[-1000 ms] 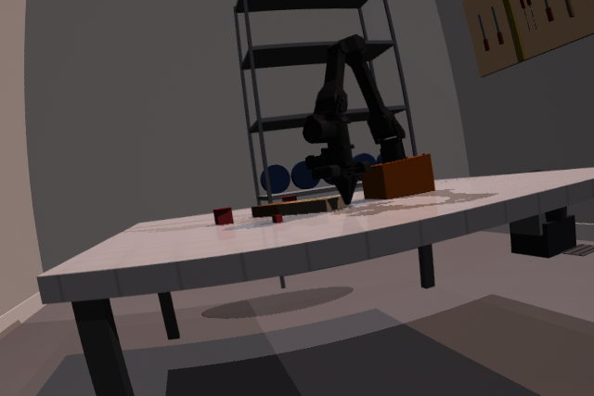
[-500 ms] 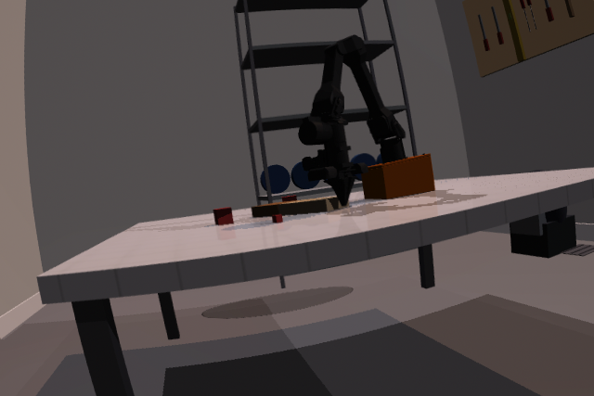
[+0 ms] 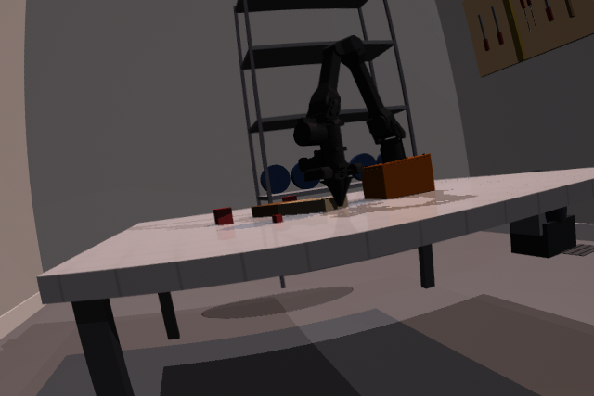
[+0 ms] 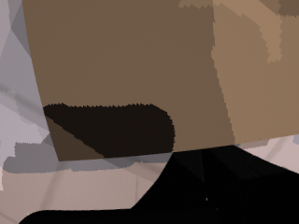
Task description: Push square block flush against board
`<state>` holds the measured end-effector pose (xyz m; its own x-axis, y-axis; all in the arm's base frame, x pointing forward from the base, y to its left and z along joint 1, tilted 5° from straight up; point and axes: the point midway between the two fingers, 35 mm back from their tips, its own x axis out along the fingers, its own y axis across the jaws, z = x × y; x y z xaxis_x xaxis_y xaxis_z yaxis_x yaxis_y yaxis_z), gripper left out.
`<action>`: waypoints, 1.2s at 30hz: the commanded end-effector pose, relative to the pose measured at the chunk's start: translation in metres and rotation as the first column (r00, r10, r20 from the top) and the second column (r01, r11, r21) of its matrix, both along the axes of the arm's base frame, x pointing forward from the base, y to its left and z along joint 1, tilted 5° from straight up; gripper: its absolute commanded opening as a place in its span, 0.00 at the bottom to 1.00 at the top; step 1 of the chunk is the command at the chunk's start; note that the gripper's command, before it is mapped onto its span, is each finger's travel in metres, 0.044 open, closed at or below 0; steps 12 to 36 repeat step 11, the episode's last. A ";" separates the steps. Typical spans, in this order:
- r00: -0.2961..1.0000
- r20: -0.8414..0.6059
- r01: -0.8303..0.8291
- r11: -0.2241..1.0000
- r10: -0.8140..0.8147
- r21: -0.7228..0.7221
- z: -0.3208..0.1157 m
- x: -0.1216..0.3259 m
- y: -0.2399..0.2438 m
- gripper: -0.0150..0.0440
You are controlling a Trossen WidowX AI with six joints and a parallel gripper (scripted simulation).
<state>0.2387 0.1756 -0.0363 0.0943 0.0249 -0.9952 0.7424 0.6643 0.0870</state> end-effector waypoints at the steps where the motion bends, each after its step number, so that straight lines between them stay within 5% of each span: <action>1: 1.000 0.007 0.004 1.000 -0.004 -0.006 0.001 0.006 -0.005 0.25; 36: 1.000 0.006 0.004 1.000 -0.004 -0.005 0.000 -0.002 0.004 0.25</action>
